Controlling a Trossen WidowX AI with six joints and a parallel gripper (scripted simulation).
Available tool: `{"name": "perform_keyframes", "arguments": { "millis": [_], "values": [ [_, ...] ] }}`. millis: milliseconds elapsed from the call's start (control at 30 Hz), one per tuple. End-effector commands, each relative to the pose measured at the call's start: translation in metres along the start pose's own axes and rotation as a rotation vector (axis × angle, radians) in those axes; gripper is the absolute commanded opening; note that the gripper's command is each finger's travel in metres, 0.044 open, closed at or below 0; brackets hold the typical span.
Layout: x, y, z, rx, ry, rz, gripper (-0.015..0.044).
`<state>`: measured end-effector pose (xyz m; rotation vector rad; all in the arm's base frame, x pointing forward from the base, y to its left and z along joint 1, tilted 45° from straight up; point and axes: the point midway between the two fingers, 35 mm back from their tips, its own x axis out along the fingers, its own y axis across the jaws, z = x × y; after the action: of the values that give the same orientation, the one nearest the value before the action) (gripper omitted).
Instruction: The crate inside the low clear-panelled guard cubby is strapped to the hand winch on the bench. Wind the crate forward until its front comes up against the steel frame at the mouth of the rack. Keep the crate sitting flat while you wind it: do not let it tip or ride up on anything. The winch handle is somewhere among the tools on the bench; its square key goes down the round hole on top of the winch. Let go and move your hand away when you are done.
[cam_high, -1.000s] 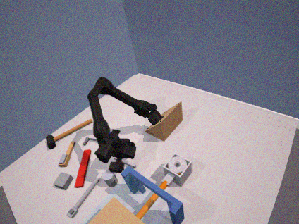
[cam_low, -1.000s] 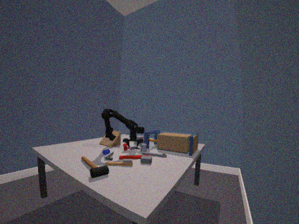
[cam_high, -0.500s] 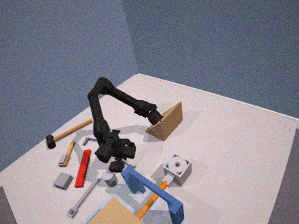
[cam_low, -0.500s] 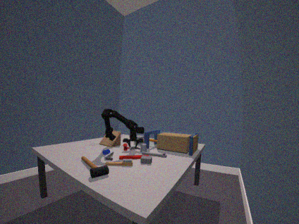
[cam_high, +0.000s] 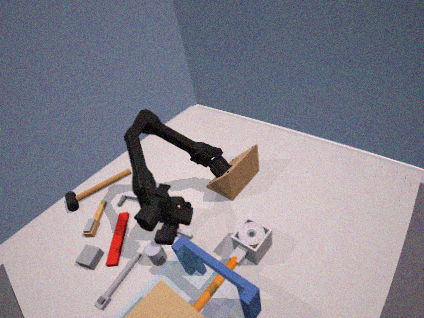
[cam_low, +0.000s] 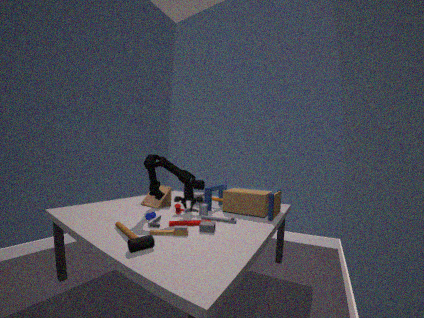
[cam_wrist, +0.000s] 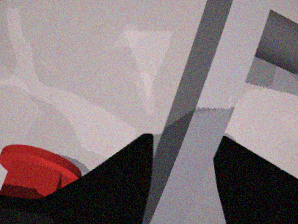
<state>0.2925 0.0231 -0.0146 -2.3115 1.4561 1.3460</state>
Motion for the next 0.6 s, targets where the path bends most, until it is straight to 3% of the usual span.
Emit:
{"name": "perform_keyframes", "arguments": {
  "millis": [0,200,267,400,567],
  "values": [
    [0.000,-0.001,0.000,0.003,0.000,-0.004,0.0100],
    [0.000,-0.001,0.000,0.003,0.000,-0.004,0.0060],
    [0.000,-0.001,0.000,0.003,0.000,-0.004,0.0007],
    [-0.003,-0.002,0.000,0.003,0.000,-0.004,0.0000],
    [-0.048,-0.012,-0.001,0.000,-0.011,-0.008,0.0000]
  ]
}}
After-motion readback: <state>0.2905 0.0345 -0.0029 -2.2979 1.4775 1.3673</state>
